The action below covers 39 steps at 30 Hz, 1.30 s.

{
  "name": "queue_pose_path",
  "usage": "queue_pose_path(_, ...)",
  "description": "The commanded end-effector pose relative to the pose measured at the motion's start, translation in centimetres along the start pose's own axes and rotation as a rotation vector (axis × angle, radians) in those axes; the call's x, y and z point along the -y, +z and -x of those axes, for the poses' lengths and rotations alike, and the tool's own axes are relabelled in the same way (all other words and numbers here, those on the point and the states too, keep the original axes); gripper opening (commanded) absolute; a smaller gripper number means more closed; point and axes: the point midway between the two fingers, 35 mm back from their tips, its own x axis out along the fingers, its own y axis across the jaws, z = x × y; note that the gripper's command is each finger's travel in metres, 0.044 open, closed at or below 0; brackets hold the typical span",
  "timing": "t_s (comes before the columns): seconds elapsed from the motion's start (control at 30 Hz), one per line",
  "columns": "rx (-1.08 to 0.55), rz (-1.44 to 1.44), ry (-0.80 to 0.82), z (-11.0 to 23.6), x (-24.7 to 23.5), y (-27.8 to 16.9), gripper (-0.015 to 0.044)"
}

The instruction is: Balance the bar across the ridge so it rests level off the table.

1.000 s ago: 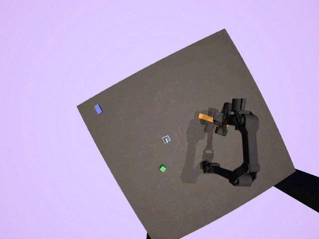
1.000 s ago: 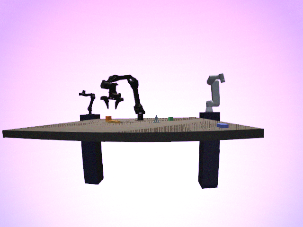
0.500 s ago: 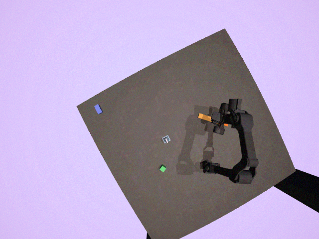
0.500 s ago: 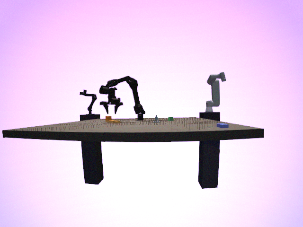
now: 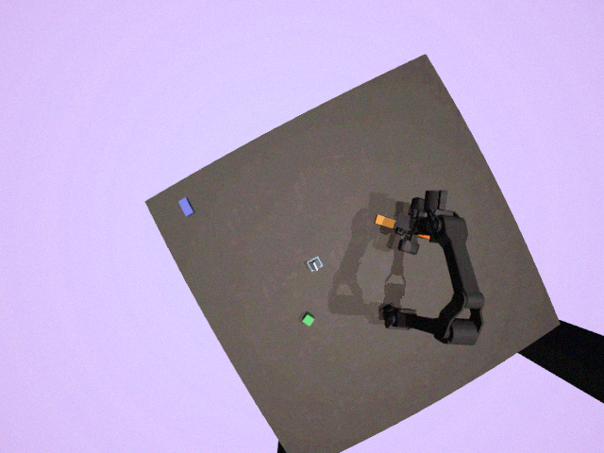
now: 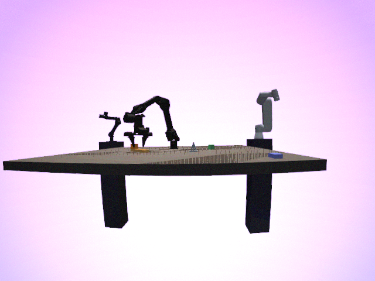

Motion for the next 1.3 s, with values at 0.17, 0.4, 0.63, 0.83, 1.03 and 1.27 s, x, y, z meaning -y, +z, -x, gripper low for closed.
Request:
queue_pose_path(0.17, 0.001, 0.006, 0.011, -1.7, -0.3, 0.0, 0.0315)
queue_pose_path(0.4, 0.001, 0.006, 0.011, -2.3, -0.4, 0.0, 0.0315)
queue_pose_path(0.63, 0.001, 0.006, 0.011, -2.3, -0.4, 0.0, 0.0315)
queue_pose_path(0.83, -0.002, 0.000, 0.009, -2.1, -0.3, 0.0, 0.0289)
queue_pose_path(1.03, -0.002, 0.000, 0.009, -2.1, -0.3, 0.0, 0.0151)
queue_pose_path(1.27, -0.002, 0.000, 0.009, -2.1, -0.3, 0.0, 0.0104)
